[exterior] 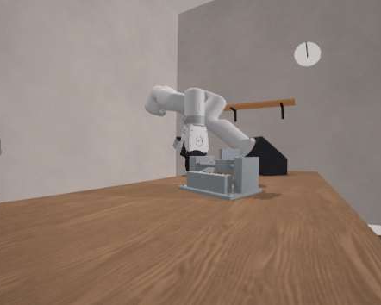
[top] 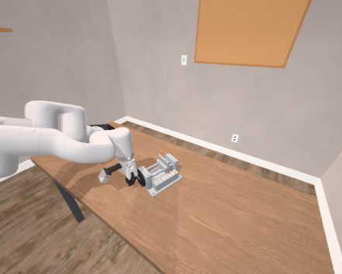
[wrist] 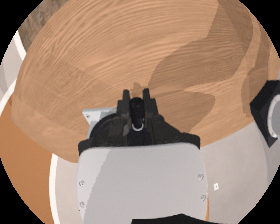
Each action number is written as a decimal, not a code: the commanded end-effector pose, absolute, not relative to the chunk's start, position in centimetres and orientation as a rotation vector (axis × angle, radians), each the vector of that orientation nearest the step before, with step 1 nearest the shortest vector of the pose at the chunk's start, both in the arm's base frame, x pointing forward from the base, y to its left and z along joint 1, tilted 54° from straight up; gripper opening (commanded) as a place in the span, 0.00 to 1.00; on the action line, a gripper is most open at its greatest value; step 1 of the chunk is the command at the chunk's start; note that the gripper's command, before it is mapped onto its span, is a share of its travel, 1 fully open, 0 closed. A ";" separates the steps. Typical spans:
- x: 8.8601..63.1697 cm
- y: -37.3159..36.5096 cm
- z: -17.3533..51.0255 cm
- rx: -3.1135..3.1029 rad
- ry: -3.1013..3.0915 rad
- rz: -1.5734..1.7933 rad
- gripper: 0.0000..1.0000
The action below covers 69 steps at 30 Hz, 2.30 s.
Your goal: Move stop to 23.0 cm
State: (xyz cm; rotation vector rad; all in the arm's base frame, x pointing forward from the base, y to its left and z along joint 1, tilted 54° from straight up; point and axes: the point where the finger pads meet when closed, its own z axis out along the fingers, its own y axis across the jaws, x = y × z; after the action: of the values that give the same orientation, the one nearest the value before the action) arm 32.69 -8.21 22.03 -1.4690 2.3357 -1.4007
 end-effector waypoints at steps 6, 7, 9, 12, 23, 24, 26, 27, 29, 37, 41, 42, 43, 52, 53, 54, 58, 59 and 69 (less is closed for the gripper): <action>32.7 -8.1 22.0 -1.470 2.334 -1.401 0.06; 32.7 -8.1 22.0 -1.470 2.334 -1.401 0.06; 32.7 -8.1 22.0 -1.470 2.334 -1.401 0.06; 32.7 -8.1 22.0 -1.470 2.334 -1.401 0.06; 32.7 -8.1 22.0 -1.470 2.334 -1.401 0.06; 32.7 -8.1 22.0 -1.470 2.334 -1.401 0.06; 32.7 -8.1 22.0 -1.470 2.334 -1.401 0.06; 32.7 -8.1 22.0 -1.470 2.334 -1.401 0.06; 32.7 -8.1 22.0 -1.470 2.334 -1.401 0.06; 32.7 -8.1 22.0 -1.470 2.334 -1.401 0.06; 32.6 -8.1 22.0 -1.470 2.334 -1.401 0.06; 32.6 -8.1 22.0 -1.470 2.334 -1.401 0.06; 32.6 -8.1 22.0 -1.470 2.334 -1.401 0.06; 32.6 -8.0 22.1 -1.470 2.334 -1.401 0.06; 32.5 -8.0 22.1 -1.470 2.334 -1.401 0.06; 32.5 -8.0 22.1 -1.470 2.334 -1.401 0.06; 32.5 -7.9 22.1 -1.470 2.334 -1.401 0.06; 32.4 -7.9 22.1 -1.470 2.334 -1.401 0.06; 32.2 -7.7 22.2 -1.470 2.334 -1.401 0.06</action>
State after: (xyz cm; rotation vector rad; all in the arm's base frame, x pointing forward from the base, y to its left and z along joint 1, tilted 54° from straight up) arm 32.33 -7.89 22.12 -1.4692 2.3359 -1.4007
